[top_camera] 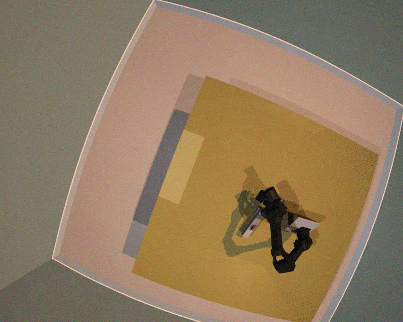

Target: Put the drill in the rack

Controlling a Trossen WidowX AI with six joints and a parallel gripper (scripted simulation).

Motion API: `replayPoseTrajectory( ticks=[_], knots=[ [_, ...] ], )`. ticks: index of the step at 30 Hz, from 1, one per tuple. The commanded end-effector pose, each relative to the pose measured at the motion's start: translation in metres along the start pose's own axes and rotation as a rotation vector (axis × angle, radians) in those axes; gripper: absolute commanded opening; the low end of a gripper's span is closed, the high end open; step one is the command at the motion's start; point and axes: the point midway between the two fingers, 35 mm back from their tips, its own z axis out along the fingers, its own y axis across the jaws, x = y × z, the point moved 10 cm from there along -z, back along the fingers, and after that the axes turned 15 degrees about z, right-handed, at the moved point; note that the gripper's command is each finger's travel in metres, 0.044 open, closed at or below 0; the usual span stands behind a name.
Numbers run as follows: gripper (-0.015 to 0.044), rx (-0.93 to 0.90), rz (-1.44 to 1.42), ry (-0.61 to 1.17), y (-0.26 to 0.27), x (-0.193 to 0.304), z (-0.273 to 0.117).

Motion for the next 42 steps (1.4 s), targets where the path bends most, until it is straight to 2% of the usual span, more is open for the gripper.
replayPoseTrajectory(
  ticks=[1,7,24,42],
  knots=[
    [0.0,0.005,-0.005,0.004,-0.003,0.006,-0.002],
    [0.0,0.005,-0.005,0.004,-0.006,0.013,-0.002],
    [0.044,0.005,-0.005,0.004,-0.002,0.006,0.0],
    [0.044,0.004,-0.005,0.003,-0.001,-0.002,0.002]
  ],
)
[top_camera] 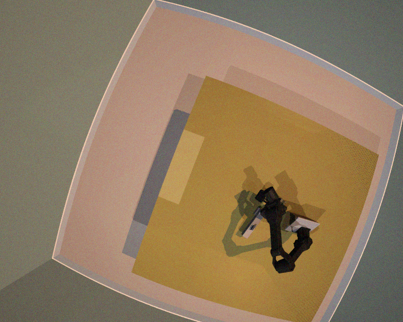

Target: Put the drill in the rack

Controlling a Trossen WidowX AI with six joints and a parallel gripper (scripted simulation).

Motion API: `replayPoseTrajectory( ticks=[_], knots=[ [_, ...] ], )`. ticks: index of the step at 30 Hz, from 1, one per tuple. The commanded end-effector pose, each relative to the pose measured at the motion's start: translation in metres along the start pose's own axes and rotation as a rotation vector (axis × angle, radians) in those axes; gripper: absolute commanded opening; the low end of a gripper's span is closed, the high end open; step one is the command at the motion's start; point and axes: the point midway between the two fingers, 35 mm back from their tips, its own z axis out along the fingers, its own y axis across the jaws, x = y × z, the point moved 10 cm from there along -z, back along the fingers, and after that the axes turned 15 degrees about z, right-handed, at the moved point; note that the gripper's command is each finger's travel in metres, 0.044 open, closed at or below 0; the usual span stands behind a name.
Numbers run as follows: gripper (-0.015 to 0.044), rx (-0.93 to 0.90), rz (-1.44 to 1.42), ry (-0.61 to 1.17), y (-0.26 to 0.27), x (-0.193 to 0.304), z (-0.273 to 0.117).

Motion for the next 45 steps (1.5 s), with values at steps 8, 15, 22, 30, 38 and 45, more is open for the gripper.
replayPoseTrajectory(
  ticks=[8,15,22,30,38,45],
  knots=[
    [0.044,-0.003,0.005,-0.005,0.002,-0.0039,0.0026],
    [0.044,-0.003,0.005,-0.005,0.0033,-0.0061,0.0041],
    [0.0361,0.001,-0.002,0.0,0.0022,-0.0065,0.0032],
    [0.0151,0.001,-0.002,0.0,0.0022,-0.0065,0.0032],
    [0.0039,0.001,-0.002,0.0,0.0022,-0.0065,0.0032],
    [0.0,-0.002,0.003,-0.003,0.0031,-0.0059,0.0022]
  ],
)
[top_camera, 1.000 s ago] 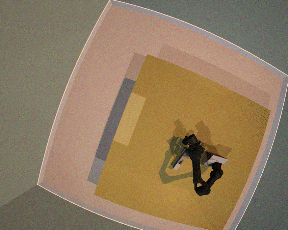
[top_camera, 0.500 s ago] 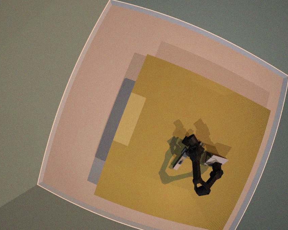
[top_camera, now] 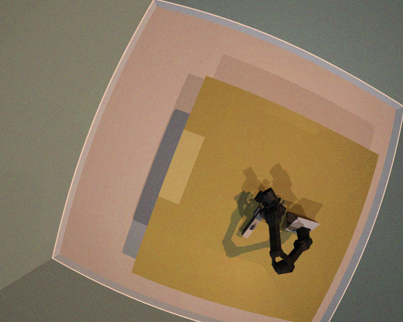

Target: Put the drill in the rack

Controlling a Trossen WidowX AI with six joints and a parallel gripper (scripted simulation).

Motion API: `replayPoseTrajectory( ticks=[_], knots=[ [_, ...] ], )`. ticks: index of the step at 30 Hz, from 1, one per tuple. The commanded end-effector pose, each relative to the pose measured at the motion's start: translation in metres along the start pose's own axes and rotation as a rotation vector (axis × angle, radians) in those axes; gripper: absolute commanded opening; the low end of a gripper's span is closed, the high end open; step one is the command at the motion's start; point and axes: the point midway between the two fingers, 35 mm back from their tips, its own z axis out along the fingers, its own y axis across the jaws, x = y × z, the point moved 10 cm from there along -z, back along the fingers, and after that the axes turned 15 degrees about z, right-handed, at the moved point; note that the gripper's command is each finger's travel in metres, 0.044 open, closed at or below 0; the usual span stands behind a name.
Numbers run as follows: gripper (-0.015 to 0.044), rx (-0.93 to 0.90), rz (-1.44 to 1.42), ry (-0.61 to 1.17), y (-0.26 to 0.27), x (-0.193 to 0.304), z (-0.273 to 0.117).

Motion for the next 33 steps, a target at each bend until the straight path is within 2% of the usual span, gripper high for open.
replayPoseTrajectory(
  ticks=[1,33],
  knots=[
    [0.0,-0.002,0.009,-0.006,0.001,0.001,-0.001],
    [0.0,0.0,0.009,-0.003,-0.008,0.032,-0.005]
  ],
)
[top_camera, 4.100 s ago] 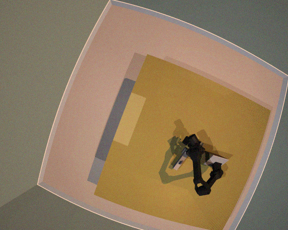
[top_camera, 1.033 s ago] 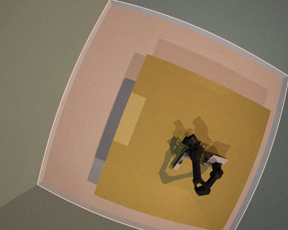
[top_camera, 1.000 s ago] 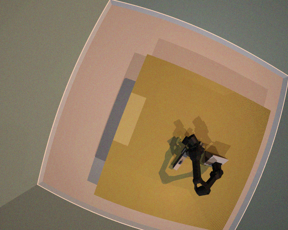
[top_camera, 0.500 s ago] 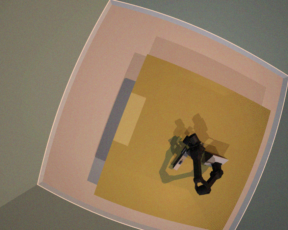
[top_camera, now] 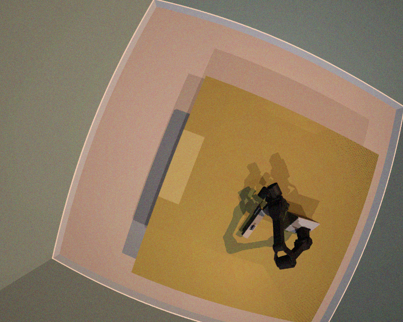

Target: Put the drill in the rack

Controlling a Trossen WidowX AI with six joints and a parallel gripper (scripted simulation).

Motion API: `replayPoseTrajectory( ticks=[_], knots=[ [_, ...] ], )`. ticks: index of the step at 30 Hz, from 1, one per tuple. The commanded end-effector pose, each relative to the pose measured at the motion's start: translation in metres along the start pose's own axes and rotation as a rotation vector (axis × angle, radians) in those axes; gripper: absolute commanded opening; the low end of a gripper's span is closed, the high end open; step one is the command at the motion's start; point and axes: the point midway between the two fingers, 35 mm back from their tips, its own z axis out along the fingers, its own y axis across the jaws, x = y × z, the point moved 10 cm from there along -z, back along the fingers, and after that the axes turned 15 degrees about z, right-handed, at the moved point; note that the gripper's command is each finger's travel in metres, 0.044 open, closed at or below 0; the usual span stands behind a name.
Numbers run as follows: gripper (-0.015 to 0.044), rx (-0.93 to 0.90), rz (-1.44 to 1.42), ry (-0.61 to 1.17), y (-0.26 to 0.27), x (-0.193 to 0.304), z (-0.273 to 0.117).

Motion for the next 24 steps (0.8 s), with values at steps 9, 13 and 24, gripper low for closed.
replayPoseTrajectory(
  ticks=[9,13,24],
  knots=[
    [0.0,0.005,-0.006,0.005,-0.006,0.016,-0.003],
    [0.0,0.005,-0.006,0.006,-0.008,0.023,-0.003],
    [0.0,0.006,-0.006,0.007,-0.012,0.038,-0.005]
  ],
)
